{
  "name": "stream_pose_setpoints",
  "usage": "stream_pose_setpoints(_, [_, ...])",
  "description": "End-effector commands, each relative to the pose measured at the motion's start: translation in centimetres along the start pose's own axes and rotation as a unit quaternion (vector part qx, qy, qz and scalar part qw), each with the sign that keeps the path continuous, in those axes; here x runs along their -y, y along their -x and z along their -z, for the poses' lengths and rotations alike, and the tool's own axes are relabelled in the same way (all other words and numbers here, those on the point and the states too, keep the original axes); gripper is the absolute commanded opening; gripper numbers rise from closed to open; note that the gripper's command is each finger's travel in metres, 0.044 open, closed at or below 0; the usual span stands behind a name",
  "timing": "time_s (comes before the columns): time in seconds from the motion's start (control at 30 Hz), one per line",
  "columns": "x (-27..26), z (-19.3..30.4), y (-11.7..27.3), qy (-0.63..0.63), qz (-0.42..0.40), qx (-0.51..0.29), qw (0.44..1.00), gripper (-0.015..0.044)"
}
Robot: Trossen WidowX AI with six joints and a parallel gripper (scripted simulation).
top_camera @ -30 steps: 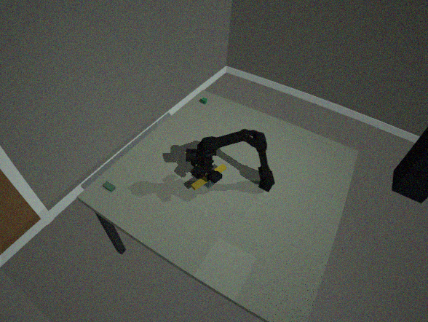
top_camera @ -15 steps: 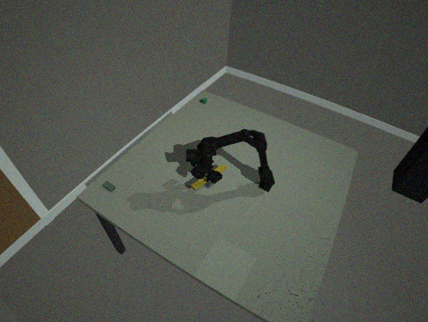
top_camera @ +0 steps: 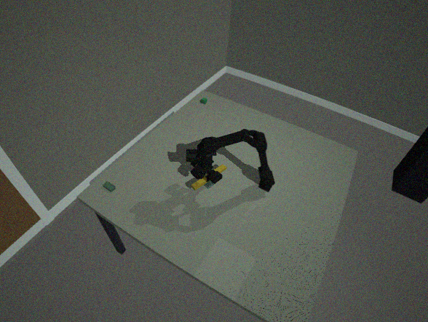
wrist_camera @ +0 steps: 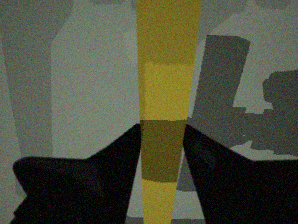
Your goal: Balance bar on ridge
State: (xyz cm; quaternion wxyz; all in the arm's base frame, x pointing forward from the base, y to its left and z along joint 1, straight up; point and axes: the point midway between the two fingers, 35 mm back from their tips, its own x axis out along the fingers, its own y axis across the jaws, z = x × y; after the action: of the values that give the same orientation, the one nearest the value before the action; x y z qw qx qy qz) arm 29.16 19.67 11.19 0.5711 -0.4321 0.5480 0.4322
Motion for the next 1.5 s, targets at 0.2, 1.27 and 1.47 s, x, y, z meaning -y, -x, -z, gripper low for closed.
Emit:
stream_pose_setpoints(0.2, [0.03, 0.03, -0.16, -0.001, 0.001, -0.001, 1.000, 0.0000])
stream_pose_setpoints(1.27, [0.01, 0.03, -0.43, -0.001, 0.001, -0.001, 1.000, 0.0000])
stream_pose_setpoints(1.47, [0.01, 0.02, -0.48, -0.001, 0.001, -0.001, 1.000, 0.0000])
